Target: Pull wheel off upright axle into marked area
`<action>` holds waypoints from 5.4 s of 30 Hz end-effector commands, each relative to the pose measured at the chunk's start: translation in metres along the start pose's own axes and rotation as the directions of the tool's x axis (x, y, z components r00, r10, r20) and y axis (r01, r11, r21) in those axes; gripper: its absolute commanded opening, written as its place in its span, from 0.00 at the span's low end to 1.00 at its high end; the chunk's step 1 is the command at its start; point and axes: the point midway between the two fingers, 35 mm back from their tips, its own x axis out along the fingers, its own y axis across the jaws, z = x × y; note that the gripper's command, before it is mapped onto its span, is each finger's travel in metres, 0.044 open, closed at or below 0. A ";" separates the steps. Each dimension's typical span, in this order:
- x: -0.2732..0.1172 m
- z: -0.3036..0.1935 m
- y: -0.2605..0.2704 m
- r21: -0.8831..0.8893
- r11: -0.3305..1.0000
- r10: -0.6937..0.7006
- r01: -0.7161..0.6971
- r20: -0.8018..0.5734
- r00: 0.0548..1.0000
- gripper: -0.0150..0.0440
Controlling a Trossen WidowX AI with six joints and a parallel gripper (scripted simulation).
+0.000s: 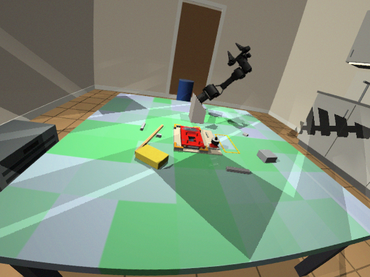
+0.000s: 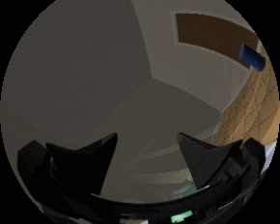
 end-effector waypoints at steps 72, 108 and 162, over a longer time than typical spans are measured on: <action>-0.269 -0.520 0.149 0.070 0.695 -0.301 -0.715 -0.876 -0.377 0.76; -0.371 -0.568 0.011 -0.573 0.710 -0.668 -0.410 -0.360 -0.651 0.76; -0.365 -0.564 0.015 -0.574 0.705 -0.673 -0.416 -0.358 -0.647 0.25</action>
